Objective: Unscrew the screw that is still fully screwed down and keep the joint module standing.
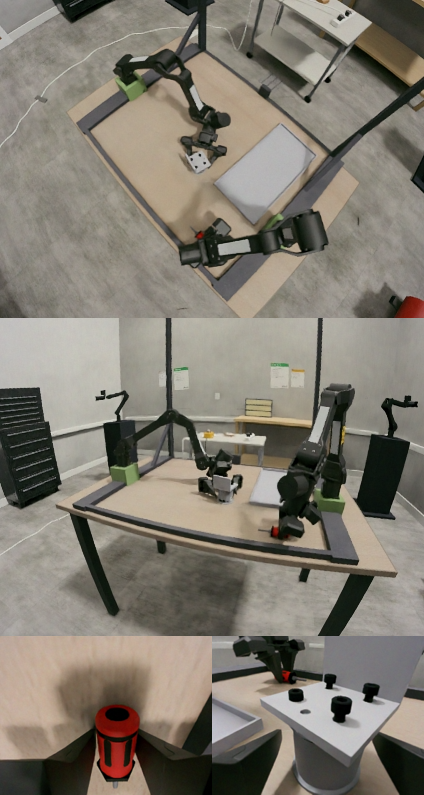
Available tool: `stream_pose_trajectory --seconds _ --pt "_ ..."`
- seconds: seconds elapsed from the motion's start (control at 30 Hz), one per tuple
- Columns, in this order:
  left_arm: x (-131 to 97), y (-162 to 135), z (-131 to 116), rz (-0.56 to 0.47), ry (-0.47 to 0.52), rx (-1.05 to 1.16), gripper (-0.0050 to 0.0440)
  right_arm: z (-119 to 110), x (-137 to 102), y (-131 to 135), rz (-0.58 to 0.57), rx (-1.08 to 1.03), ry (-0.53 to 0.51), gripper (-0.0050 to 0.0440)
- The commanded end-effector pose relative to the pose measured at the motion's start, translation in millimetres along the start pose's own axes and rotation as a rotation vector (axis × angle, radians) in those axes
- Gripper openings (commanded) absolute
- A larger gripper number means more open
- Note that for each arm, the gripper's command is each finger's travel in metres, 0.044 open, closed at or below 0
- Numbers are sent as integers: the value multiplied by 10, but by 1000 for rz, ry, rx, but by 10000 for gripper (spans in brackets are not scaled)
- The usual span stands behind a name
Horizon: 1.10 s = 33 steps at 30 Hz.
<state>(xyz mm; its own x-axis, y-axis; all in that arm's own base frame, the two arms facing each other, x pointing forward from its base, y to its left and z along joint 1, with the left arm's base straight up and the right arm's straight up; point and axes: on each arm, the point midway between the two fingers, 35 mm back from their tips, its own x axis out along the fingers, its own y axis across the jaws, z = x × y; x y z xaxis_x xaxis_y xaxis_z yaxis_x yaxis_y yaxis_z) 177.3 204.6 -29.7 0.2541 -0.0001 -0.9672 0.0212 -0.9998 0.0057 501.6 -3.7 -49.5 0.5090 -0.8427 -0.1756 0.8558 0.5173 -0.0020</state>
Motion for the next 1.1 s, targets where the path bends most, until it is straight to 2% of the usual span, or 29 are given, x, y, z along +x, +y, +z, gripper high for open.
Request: stream_pose_trajectory --seconds 0.0,0.07,0.1,0.63,0.67,1.07 --pt "-40 -36 -49 -18 13 6 155 154 2 62 4 37 -11 400" --pt "-40 -36 -49 -18 13 6 155 154 2 62 4 37 -11 400" --pt "-40 -36 -49 -18 13 6 132 115 20 66 4 34 -9 400" --pt "-40 -36 -49 -18 13 6 132 150 8 59 4 37 -11 400" --pt "-40 -36 -49 -18 13 6 135 150 8 59 4 37 -11 325" --pt "-40 -36 -49 -18 13 6 135 150 8 59 4 37 -11 325"
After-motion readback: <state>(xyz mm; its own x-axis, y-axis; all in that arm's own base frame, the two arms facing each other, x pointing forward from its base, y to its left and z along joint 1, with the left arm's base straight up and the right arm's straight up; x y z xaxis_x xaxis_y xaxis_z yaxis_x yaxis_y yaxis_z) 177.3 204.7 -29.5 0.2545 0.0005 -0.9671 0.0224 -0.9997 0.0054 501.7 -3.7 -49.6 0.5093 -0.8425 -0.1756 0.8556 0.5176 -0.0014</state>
